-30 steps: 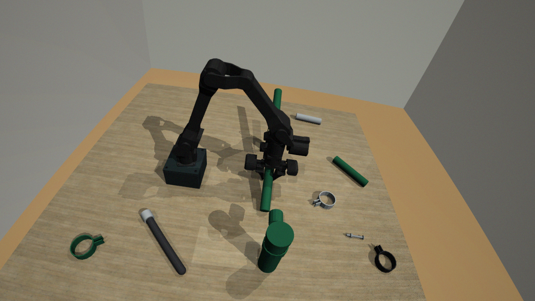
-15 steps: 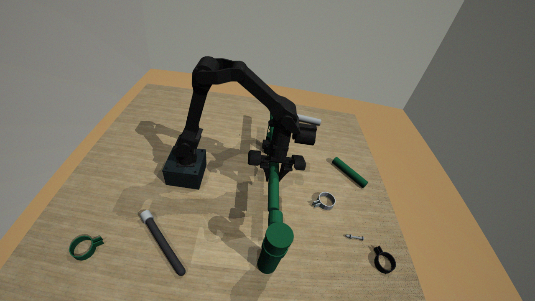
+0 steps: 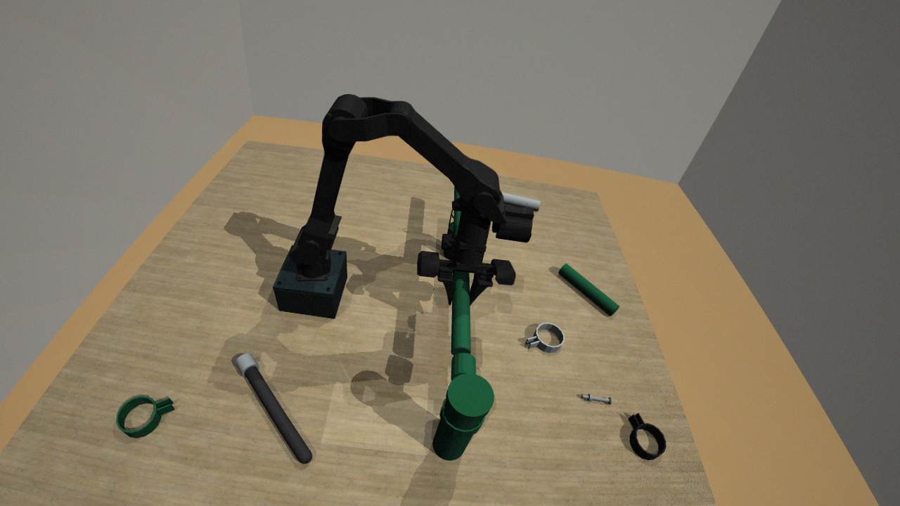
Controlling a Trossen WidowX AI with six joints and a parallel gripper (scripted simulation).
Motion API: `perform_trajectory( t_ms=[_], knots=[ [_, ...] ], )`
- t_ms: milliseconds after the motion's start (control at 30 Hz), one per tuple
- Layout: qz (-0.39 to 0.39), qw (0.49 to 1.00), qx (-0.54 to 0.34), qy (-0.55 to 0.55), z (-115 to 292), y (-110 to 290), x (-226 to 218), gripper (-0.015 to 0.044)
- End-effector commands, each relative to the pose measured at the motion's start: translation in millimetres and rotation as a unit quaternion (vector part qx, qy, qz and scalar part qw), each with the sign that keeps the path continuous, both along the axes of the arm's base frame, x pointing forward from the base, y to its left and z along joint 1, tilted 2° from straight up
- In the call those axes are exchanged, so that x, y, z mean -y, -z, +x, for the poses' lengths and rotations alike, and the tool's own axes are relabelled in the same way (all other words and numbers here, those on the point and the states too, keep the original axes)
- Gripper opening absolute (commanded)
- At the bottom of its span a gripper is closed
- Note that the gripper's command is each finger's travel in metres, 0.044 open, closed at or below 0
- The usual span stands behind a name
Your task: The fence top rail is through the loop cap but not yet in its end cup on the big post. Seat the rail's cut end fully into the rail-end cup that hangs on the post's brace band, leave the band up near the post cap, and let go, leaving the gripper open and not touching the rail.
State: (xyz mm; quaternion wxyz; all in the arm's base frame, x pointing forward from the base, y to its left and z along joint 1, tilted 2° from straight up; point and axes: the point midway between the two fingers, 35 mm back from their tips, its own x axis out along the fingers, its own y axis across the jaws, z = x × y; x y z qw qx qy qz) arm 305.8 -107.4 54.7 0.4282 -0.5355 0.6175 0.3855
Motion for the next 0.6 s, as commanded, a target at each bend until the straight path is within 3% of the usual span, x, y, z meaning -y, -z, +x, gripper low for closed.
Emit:
perform_trajectory(
  t_ms=[0, 567],
  knots=[
    [0.0, 1.0, 0.0, 0.0, -0.1, 0.2, -0.1, 0.0],
    [0.0, 1.0, 0.0, 0.0, 1.7, -5.1, 3.6, 0.0]
  ],
)
